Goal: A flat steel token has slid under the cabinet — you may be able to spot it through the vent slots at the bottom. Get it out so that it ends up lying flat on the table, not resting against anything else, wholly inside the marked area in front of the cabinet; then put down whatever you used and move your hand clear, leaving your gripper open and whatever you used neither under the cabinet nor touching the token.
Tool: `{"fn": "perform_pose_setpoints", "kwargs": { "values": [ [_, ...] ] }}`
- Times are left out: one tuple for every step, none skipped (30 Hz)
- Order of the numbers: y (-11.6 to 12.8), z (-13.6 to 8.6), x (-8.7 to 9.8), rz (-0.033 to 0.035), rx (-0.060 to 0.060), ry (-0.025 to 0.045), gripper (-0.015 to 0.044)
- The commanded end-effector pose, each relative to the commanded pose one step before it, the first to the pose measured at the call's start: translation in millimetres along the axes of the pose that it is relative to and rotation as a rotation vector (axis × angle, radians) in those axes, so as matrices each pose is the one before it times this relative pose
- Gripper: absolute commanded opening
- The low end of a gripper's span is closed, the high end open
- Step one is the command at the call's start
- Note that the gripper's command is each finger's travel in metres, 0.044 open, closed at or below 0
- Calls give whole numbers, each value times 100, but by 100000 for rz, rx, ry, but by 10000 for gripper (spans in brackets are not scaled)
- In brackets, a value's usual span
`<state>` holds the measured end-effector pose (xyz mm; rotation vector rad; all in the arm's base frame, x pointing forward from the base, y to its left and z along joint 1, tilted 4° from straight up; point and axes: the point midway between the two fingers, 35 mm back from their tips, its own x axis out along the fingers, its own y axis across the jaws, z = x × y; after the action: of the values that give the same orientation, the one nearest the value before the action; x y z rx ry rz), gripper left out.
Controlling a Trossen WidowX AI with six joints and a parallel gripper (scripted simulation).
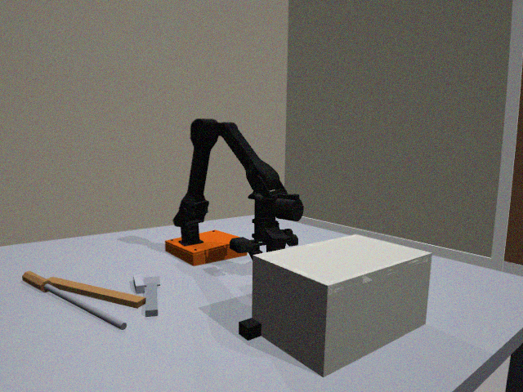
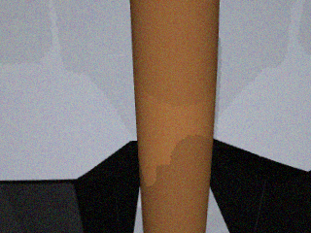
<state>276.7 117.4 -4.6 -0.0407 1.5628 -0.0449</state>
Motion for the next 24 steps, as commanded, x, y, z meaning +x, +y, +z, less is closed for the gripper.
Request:
{"fn": "perform_pose_setpoints", "kwargs": {
  "values": [
    [8, -795, 78, -33, 19, 365, 0],
    [4, -121, 2, 1, -1, 11, 0],
    [4, -121, 2, 1, -1, 11, 0],
    [4, -129, 2, 1, -1, 11, 0],
    [5, -129, 2, 1, -1, 11, 0],
    [4, -129, 2, 1, -1, 11, 0],
    [5, -128, 2, 1, -1, 11, 0],
    [4, -129, 2, 1, -1, 11, 0],
    [4, -128, 2, 1, -1, 11, 0],
    [5, -128, 2, 1, -1, 11, 0],
    [5, -128, 2, 1, -1, 11, 0],
    [5, -128, 2, 1, -1, 11, 0],
    [5, -128, 2, 1, -1, 11, 0],
    [5, -128, 2, 1, -1, 11, 0],
    [5, -128, 2, 1, -1, 11, 0],
    [5, -128, 2, 1, -1, 11, 0],
    [5, -128, 2, 1, -1, 11, 0],
    [5, -128, 2, 1, -1, 11, 0],
    [5, -128, 2, 1, -1, 11, 0],
    [5, -128, 2, 1, -1, 11, 0],
    [5, -128, 1, 1, -1, 11, 0],
    [5, -128, 1, 1, -1, 11, 0],
    [5, -137, 2, 1, -1, 12, 0],
    [5, -138, 2, 1, -1, 12, 0]
  ]
}}
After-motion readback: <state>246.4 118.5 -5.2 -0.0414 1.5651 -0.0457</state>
